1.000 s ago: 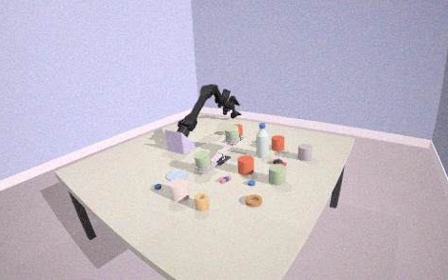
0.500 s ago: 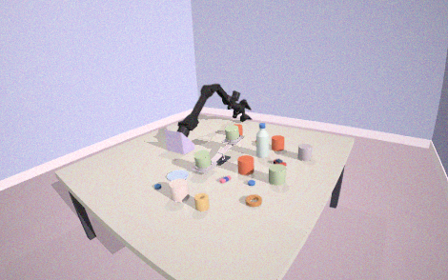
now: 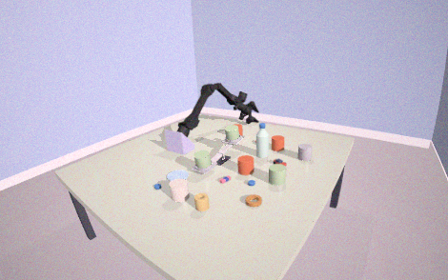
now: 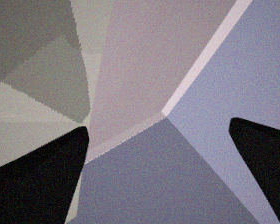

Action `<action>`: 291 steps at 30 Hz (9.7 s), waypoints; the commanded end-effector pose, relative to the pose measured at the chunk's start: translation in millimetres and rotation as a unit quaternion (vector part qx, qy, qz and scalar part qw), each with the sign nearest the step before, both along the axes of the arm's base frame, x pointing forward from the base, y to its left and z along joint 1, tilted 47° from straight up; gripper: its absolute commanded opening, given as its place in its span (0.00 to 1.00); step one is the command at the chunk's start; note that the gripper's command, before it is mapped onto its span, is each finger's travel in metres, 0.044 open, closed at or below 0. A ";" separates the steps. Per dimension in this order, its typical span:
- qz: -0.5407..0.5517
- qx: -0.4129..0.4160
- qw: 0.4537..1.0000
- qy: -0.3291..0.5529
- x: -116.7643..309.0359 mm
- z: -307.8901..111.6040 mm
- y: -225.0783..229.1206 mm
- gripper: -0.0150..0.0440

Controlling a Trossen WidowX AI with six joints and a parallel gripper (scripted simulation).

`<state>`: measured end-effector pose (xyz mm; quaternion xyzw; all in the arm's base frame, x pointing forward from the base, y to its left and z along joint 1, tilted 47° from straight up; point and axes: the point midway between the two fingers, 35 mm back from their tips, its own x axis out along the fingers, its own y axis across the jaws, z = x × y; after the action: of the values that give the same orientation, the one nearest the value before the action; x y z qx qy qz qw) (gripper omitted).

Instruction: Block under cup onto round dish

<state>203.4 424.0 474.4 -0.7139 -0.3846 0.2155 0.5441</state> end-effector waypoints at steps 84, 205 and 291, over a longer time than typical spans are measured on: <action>-0.410 0.084 0.674 0.608 173.3 -312.8 -493.7 1.00; -0.362 0.543 -0.651 0.387 56.6 -522.0 -636.0 1.00; -0.365 0.541 -0.657 0.378 68.3 -564.3 -598.8 0.25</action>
<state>271.5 -168.2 -92.6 -0.7036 -0.6051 0.2771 -0.2491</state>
